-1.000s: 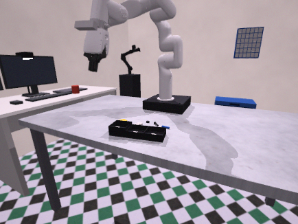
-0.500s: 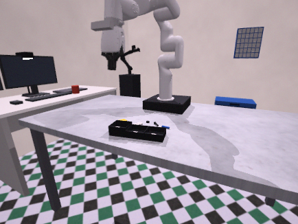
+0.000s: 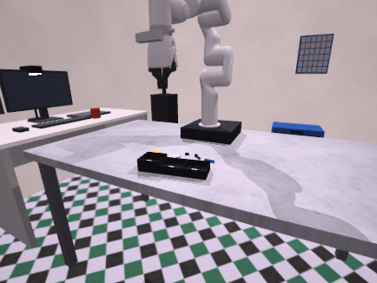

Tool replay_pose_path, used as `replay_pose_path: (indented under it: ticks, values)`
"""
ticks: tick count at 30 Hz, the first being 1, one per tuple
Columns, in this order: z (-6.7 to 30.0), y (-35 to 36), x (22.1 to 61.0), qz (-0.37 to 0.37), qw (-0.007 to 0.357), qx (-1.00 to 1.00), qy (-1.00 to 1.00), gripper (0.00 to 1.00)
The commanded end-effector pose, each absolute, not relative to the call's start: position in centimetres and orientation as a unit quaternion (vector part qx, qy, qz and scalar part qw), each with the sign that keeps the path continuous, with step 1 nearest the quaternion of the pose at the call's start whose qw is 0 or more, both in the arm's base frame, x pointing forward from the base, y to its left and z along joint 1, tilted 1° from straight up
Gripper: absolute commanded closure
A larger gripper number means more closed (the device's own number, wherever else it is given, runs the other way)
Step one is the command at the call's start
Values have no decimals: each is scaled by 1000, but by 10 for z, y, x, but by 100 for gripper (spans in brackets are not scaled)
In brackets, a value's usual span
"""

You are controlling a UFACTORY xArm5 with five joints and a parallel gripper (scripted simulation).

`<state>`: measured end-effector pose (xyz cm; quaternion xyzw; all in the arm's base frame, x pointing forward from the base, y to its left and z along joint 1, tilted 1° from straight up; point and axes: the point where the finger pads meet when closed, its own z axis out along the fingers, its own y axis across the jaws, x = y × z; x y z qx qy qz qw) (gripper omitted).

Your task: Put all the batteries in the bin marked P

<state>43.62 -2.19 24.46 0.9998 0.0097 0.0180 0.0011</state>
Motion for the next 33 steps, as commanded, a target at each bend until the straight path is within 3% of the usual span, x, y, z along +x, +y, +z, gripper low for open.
replay_pose_path:
  ticks: [1, 12, 22, 33]
  values:
    - [218, -12, 418, 5, 8, 1000, 8, 91]
    - [158, 9, 380, 4, 8, 1000, 8, 91]
    - [158, 9, 380, 4, 8, 1000, 8, 91]
    - [106, -25, 422, 4, 8, 995, 99, 91]
